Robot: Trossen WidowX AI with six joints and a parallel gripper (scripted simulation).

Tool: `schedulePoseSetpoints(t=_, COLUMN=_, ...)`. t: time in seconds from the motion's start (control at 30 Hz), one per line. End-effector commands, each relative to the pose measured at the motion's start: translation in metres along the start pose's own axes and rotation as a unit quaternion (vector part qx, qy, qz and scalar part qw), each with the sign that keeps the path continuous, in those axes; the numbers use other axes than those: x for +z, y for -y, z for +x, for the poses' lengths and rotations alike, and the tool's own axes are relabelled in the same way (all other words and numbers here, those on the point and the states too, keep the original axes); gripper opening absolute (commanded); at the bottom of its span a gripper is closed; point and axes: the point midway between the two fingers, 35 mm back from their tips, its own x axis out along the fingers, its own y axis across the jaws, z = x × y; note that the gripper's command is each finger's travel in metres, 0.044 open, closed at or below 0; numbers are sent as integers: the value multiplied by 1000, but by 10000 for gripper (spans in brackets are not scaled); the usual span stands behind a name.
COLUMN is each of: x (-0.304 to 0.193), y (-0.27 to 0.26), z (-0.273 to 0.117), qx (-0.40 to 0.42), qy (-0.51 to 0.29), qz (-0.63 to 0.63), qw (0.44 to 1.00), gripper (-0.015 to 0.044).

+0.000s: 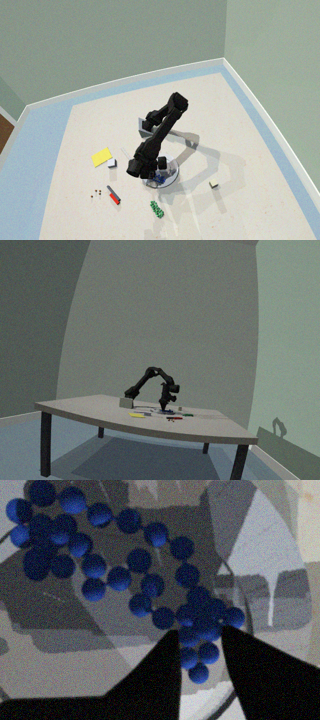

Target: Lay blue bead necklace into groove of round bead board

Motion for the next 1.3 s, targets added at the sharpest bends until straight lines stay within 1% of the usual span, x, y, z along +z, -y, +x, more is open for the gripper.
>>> schedulePoseSetpoints(t=0.0, x=0, y=-1, z=0, qx=3, qy=0, qz=0, qw=1000, gripper=0)
schedulePoseSetpoints(t=0.13, x=0, y=-1, z=0, qx=3, qy=0, qz=0, qw=1000, gripper=0)
schedulePoseSetpoints(t=0.37, x=-1, y=-1, z=-13, qx=6, qy=-1, qz=4, qw=1000, gripper=0)
schedulePoseSetpoints(t=0.5, x=-3, y=-2, z=-13, qx=6, qy=-1, qz=4, qw=1000, gripper=0)
schedulePoseSetpoints(t=0.83, x=-32, y=-12, z=-13, qx=7, qy=-2, qz=4, qw=1000, gripper=0)
schedulePoseSetpoints(t=1.07, x=-32, y=-12, z=-13, qx=7, qy=-2, qz=4, qw=1000, gripper=0)
schedulePoseSetpoints(t=1.27, x=-32, y=-12, z=-4, qx=7, qy=-2, qz=4, qw=1000, gripper=0)
